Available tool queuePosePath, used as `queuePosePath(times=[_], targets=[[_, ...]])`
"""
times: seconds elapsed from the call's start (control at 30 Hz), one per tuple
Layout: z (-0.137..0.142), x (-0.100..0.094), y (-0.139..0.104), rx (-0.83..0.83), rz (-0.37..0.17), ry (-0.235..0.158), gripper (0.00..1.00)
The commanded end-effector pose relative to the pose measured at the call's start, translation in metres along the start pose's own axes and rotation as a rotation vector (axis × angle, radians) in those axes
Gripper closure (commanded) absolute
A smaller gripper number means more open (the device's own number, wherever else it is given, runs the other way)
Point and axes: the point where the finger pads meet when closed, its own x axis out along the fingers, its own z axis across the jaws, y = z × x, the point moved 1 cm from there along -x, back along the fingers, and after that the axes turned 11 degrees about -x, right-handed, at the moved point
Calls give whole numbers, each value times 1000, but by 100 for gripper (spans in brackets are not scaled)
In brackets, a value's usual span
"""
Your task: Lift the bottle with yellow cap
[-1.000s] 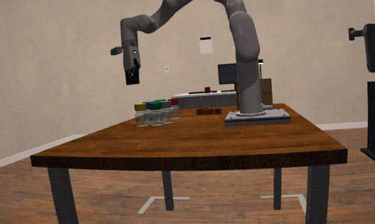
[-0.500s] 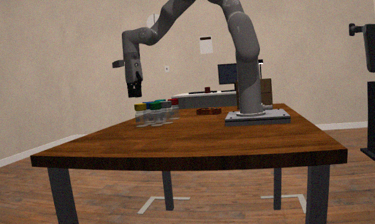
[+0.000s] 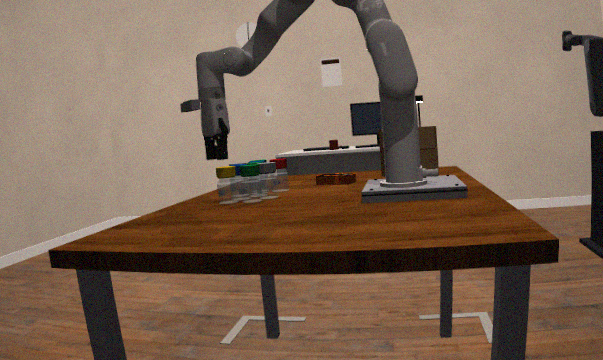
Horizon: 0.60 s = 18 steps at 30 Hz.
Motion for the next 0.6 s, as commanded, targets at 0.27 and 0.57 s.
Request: queuePosePath(times=[0.27, 0.57], targets=[[2, 26, 1, 0, 2, -5, 21], [2, 50, 1, 0, 2, -7, 21]])
